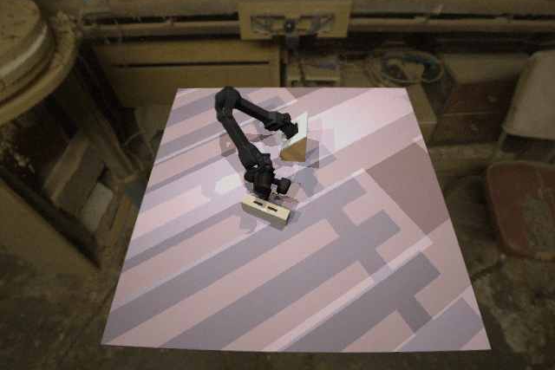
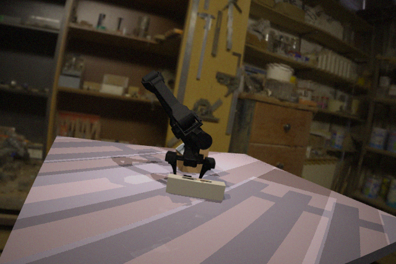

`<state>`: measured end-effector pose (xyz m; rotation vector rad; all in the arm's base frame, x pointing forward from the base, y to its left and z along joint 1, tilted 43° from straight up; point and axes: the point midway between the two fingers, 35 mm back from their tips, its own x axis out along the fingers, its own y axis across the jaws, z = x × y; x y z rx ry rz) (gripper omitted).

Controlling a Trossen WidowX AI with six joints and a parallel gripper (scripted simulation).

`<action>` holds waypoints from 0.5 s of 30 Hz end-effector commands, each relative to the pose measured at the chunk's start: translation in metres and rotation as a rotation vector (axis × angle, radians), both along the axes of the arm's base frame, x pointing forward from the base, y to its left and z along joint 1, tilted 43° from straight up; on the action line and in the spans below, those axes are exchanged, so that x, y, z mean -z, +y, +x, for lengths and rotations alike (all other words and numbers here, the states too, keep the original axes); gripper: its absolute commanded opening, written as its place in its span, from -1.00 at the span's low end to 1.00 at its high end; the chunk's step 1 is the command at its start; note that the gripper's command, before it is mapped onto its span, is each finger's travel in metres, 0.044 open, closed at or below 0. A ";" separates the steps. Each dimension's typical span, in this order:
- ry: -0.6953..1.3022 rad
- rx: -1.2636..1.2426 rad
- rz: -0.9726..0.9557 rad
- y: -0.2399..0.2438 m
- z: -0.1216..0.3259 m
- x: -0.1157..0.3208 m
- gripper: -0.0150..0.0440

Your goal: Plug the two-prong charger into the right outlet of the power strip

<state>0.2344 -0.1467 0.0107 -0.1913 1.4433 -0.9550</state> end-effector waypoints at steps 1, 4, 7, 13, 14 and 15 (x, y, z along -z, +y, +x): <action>-0.006 0.004 -0.003 0.001 -0.003 0.001 1.00; -0.006 0.004 -0.003 0.003 -0.007 0.002 1.00; -0.005 0.004 -0.003 0.004 -0.010 0.002 1.00; -0.005 0.004 -0.003 0.006 -0.016 0.004 1.00; -0.005 0.004 -0.003 0.007 -0.017 0.005 1.00; -0.006 -0.009 -0.006 0.007 -0.014 0.003 1.00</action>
